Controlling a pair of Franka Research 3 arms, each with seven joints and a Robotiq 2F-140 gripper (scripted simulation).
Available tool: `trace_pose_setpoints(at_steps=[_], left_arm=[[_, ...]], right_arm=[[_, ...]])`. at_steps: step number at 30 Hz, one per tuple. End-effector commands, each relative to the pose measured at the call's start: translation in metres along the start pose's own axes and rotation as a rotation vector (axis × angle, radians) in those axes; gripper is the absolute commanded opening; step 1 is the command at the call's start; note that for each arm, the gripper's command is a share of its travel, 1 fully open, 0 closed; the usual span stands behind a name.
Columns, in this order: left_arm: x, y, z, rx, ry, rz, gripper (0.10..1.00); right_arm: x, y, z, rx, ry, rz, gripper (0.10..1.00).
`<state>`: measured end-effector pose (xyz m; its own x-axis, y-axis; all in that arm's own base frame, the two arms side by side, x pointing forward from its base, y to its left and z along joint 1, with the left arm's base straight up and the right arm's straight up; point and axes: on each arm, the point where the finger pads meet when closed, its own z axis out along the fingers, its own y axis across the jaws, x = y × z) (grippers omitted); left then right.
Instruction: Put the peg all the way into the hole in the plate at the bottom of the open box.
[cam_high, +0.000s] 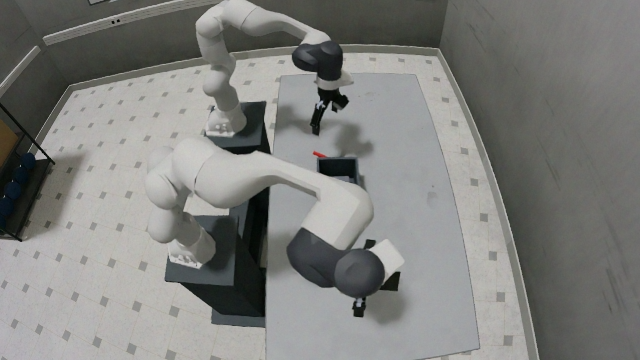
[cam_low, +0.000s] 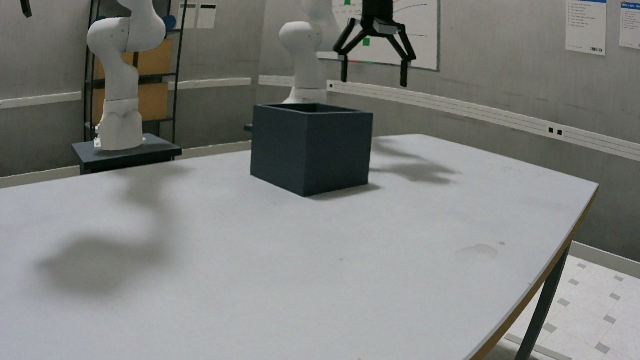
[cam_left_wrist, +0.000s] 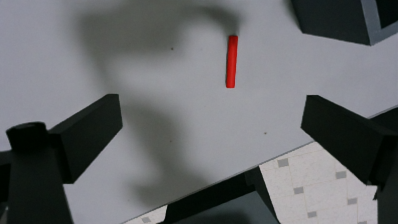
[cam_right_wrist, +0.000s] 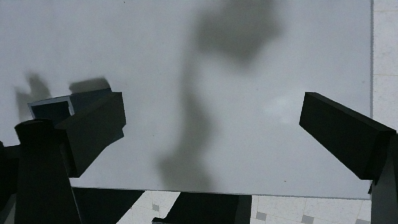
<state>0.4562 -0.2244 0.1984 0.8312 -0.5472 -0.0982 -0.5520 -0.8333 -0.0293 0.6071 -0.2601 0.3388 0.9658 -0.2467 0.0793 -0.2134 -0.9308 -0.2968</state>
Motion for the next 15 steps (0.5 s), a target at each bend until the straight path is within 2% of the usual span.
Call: trace_pose_setpoints(at_steps=[1, 4, 5, 15], left_arm=[[0.005, 0.0, -0.001, -0.003, 0.018, -0.018, 1.0], [0.005, 0.0, -0.001, -0.003, 0.018, -0.018, 1.0], [0.005, 0.0, -0.001, -0.003, 0.018, -0.018, 1.0], [0.005, 0.0, -0.001, -0.003, 0.018, -0.018, 1.0]], right_arm=[[-0.008, 0.017, -0.007, -0.011, -0.001, 0.098, 1.0], [-0.009, 0.022, -0.01, -0.014, 0.001, 0.112, 1.0], [-0.014, 0.035, -0.016, -0.021, 0.006, 0.152, 1.0], [-0.033, 0.079, -0.036, -0.047, 0.022, 0.29, 1.0]])
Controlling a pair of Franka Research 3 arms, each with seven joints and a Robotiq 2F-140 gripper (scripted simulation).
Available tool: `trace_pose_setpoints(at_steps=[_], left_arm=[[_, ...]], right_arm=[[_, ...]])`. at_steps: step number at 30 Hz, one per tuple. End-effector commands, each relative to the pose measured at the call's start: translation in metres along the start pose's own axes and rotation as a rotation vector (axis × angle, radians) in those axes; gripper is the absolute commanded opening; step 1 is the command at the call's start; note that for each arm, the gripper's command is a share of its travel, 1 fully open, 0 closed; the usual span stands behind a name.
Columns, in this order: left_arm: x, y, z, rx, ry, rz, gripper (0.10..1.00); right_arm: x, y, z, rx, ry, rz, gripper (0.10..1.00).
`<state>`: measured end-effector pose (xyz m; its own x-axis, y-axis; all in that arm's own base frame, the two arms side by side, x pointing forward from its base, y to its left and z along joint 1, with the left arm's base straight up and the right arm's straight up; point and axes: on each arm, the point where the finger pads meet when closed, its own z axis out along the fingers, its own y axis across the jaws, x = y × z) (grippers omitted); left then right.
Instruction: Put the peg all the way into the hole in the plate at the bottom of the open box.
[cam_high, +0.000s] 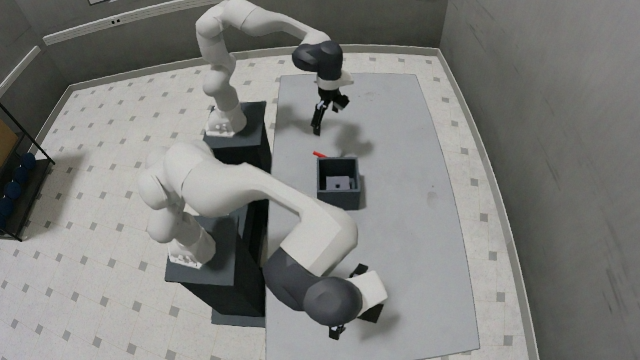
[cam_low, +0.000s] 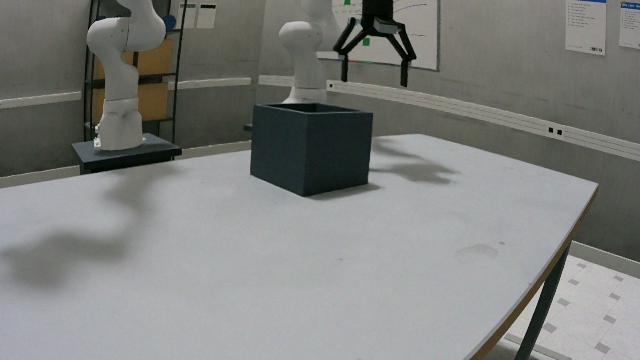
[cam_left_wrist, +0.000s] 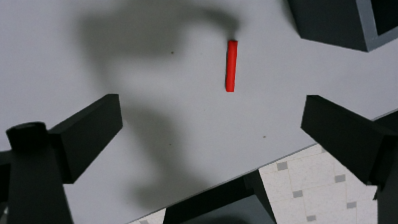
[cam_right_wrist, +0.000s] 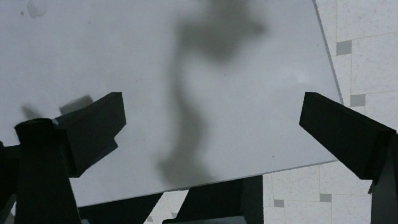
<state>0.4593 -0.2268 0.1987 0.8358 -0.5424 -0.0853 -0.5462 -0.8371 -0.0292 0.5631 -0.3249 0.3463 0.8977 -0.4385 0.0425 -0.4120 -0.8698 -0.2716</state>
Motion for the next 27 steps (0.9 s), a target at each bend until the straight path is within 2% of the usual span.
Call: trace_pose_setpoints(at_steps=[1, 3, 4, 6, 7, 10, 21, 23, 24, 27], left_arm=[[0.001, 0.0, -0.001, -0.002, 0.006, -0.011, 1.0], [0.001, 0.0, -0.001, -0.002, 0.006, -0.011, 1.0], [0.006, 0.012, 0.001, -0.012, 0.032, -0.011, 1.0], [0.006, 0.012, 0.001, -0.012, 0.032, -0.011, 1.0], [0.009, 0.021, 0.003, -0.019, 0.052, -0.011, 1.0], [0.013, 0.033, 0.004, -0.029, 0.08, -0.012, 1.0], [0.014, 0.034, 0.004, -0.03, 0.083, -0.012, 1.0], [0.014, 0.034, 0.004, -0.03, 0.083, -0.012, 1.0], [0.014, 0.034, 0.004, -0.03, 0.083, -0.012, 1.0], [0.014, 0.034, 0.004, -0.03, 0.083, -0.012, 1.0]], right_arm=[[-0.006, 0.018, -0.007, -0.011, 0.0, 0.099, 1.0], [-0.009, 0.028, -0.011, -0.016, 0.004, 0.128, 1.0], [-0.01, 0.033, -0.013, -0.019, 0.006, 0.143, 1.0], [-0.01, 0.033, -0.013, -0.019, 0.006, 0.143, 1.0], [-0.014, 0.046, -0.018, -0.025, 0.01, 0.182, 1.0], [-0.018, 0.058, -0.023, -0.032, 0.015, 0.22, 1.0], [-0.038, 0.11, -0.045, -0.057, 0.035, 0.38, 1.0], [-0.038, 0.11, -0.045, -0.057, 0.035, 0.38, 1.0], [-0.043, 0.122, -0.05, -0.063, 0.039, 0.419, 1.0], [-0.049, 0.134, -0.055, -0.069, 0.044, 0.459, 1.0]])
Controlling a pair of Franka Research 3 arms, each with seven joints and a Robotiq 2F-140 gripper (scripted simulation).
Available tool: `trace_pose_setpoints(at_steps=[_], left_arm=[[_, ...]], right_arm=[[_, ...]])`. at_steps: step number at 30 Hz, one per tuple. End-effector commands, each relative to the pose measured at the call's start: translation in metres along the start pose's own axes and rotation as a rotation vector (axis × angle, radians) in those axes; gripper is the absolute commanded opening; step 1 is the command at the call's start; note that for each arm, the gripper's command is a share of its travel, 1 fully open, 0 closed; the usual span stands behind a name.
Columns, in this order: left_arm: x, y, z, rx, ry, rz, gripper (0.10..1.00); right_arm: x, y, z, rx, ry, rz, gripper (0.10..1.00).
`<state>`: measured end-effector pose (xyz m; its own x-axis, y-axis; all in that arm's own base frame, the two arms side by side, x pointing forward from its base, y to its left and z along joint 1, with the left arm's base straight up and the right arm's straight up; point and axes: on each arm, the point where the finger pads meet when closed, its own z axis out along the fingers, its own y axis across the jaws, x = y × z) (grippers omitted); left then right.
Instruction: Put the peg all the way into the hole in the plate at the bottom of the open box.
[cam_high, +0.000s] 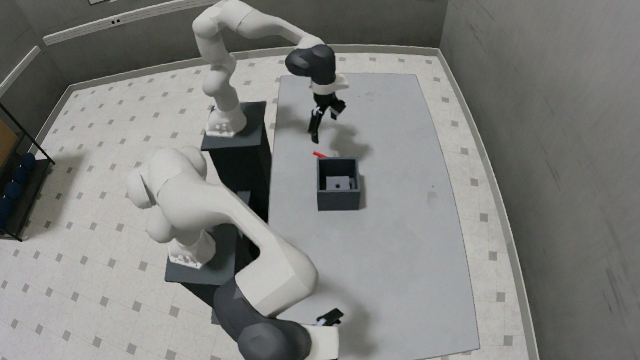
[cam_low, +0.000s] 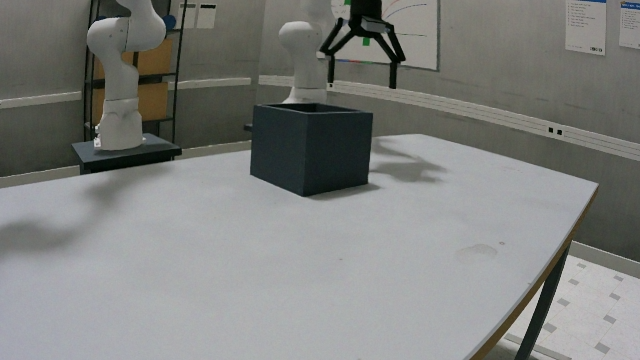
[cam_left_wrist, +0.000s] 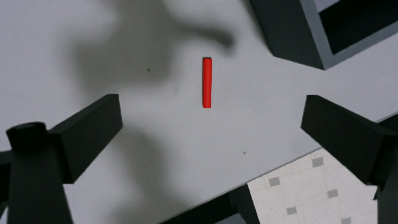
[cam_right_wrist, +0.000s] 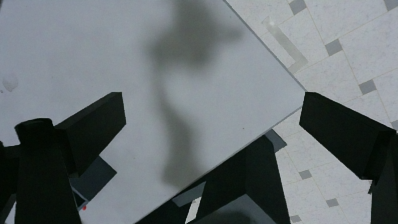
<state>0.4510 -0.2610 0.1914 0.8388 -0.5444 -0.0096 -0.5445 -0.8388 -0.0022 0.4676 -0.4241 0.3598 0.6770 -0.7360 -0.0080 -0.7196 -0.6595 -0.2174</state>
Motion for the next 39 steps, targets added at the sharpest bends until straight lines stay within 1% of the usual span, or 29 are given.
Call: trace_pose_setpoints(at_steps=[1, 11, 13, 14, 28, 30, 31, 39], left_arm=[[0.002, 0.001, -0.001, -0.002, 0.007, -0.011, 1.0], [0.002, 0.001, -0.001, -0.002, 0.007, -0.011, 1.0], [0.002, 0.001, -0.001, -0.002, 0.007, -0.011, 1.0], [0.002, 0.001, -0.001, -0.002, 0.007, -0.011, 1.0], [0.002, 0.001, -0.001, -0.002, 0.007, -0.011, 1.0], [0.002, 0.001, -0.001, -0.002, 0.007, -0.011, 1.0], [0.002, 0.001, -0.001, -0.002, 0.007, -0.011, 1.0], [0.002, 0.001, -0.001, -0.002, 0.007, -0.011, 1.0]], right_arm=[[-0.003, 0.019, -0.006, -0.011, 0.002, 0.099, 1.0], [-0.009, 0.068, -0.022, -0.031, 0.02, 0.244, 1.0], [-0.009, 0.068, -0.022, -0.031, 0.02, 0.244, 1.0], [-0.012, 0.081, -0.026, -0.036, 0.024, 0.283, 1.0], [-0.029, 0.146, -0.048, -0.061, 0.048, 0.481, 1.0], [-0.029, 0.146, -0.048, -0.061, 0.048, 0.481, 1.0], [-0.033, 0.158, -0.052, -0.066, 0.053, 0.519, 1.0], [-0.046, 0.193, -0.064, -0.079, 0.066, 0.631, 1.0]])
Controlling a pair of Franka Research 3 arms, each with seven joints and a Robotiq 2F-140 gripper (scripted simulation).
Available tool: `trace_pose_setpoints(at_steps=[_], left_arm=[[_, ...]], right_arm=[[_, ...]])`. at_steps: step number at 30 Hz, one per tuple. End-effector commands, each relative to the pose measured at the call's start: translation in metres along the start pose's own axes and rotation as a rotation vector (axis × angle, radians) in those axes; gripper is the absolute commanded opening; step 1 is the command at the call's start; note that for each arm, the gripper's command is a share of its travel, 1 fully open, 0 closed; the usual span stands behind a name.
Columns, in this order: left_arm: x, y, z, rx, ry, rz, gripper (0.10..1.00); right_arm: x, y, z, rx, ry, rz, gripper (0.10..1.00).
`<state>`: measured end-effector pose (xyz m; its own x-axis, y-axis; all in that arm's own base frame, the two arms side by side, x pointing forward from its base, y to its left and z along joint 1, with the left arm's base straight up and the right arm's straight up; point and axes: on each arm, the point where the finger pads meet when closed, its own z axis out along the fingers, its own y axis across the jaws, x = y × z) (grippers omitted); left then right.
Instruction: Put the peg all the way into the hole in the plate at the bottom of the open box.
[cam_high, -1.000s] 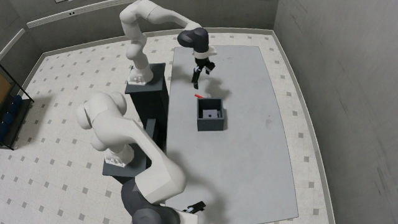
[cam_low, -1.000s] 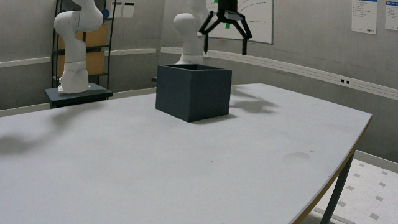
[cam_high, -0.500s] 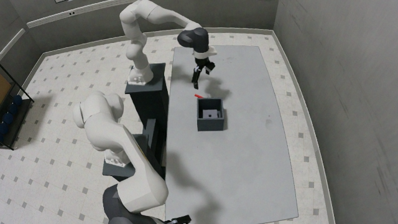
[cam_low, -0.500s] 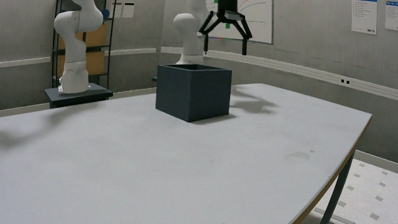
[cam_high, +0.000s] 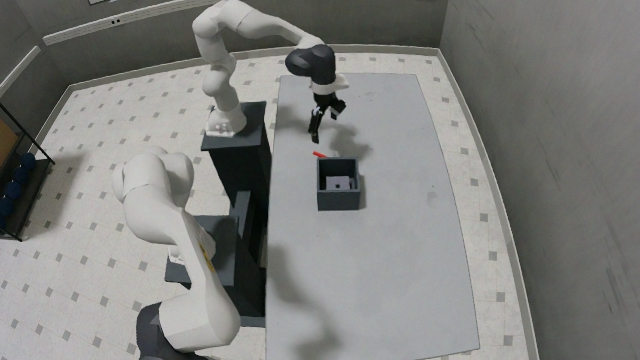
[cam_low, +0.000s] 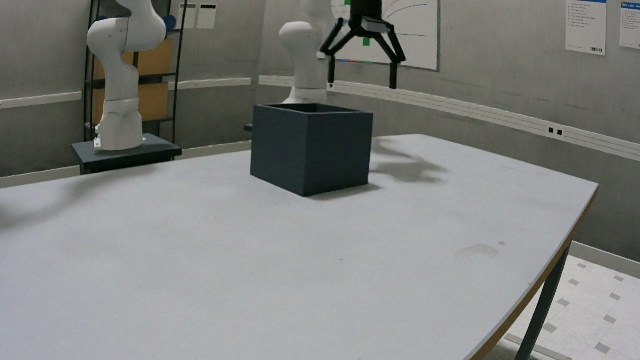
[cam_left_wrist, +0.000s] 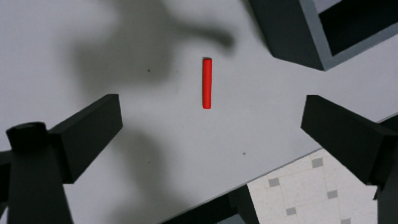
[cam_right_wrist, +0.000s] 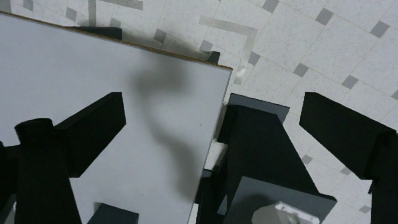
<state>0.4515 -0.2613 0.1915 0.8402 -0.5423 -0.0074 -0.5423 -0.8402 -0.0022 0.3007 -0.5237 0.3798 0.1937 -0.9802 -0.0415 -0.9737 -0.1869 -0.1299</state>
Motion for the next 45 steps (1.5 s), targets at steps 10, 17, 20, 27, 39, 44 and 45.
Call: trace_pose_setpoints(at_steps=[10, 17, 20, 27, 39, 44, 45], left_arm=[[0.001, 0.001, -0.001, -0.002, 0.005, -0.008, 1.0], [0.001, 0.001, -0.001, -0.002, 0.005, -0.008, 1.0], [0.001, 0.001, -0.001, -0.002, 0.005, -0.008, 1.0], [0.001, 0.001, -0.001, -0.002, 0.005, -0.008, 1.0], [0.001, 0.001, -0.001, -0.002, 0.005, -0.008, 1.0], [0.001, 0.001, -0.001, -0.002, 0.005, -0.008, 1.0], [0.001, 0.001, -0.001, -0.002, 0.005, -0.008, 1.0]], right_arm=[[0.006, 0.059, -0.014, -0.023, 0.018, 0.222, 1.0], [0.008, 0.093, -0.022, -0.034, 0.029, 0.322, 1.0], [0.008, 0.107, -0.025, -0.039, 0.034, 0.366, 1.0], [0.007, 0.139, -0.033, -0.048, 0.044, 0.461, 1.0], [0.0, 0.195, -0.046, -0.065, 0.064, 0.635, 1.0], [-0.004, 0.216, -0.051, -0.071, 0.071, 0.702, 1.0], [-0.005, 0.221, -0.052, -0.073, 0.072, 0.715, 1.0]])
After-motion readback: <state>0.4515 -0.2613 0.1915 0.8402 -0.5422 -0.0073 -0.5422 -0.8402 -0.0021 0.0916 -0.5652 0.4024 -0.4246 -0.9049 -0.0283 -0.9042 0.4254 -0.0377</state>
